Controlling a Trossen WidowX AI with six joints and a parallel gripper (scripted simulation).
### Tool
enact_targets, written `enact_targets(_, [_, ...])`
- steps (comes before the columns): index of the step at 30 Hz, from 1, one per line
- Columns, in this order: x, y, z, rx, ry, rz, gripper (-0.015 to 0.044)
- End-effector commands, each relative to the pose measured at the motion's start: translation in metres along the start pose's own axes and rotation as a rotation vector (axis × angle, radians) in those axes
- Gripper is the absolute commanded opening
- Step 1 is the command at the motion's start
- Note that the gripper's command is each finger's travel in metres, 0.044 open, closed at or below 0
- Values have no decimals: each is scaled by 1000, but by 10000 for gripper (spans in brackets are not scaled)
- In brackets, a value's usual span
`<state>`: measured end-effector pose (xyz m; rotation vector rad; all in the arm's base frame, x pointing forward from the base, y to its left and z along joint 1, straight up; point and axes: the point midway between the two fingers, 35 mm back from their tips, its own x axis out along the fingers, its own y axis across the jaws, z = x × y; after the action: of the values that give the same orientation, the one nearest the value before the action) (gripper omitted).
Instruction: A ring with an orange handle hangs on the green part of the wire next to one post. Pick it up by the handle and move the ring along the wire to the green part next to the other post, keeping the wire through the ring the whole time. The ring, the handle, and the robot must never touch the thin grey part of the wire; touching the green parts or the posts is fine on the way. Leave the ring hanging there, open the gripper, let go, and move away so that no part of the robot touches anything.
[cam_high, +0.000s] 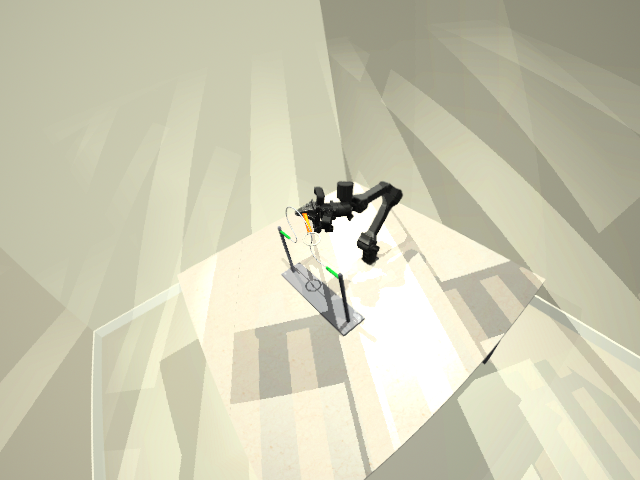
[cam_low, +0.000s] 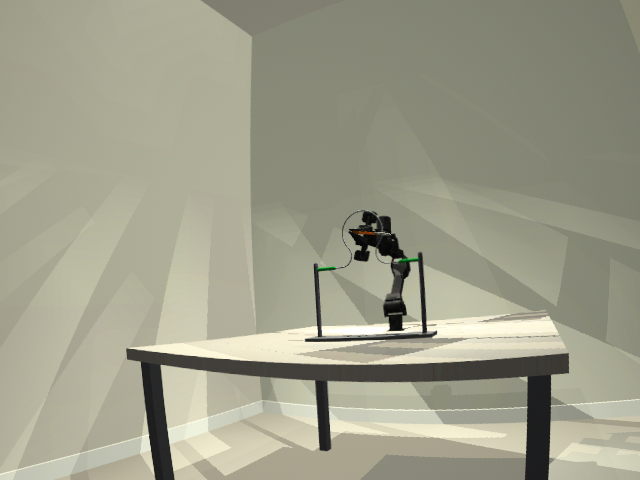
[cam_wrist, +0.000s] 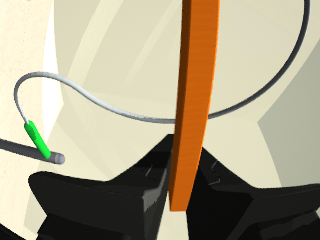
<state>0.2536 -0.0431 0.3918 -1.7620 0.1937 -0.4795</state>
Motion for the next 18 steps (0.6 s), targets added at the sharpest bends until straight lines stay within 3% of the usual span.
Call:
enact_targets(1, [0, -2, 0, -44, -5, -24, -150])
enact_targets(18, [1, -10, 1, -230, -24, -119, -150])
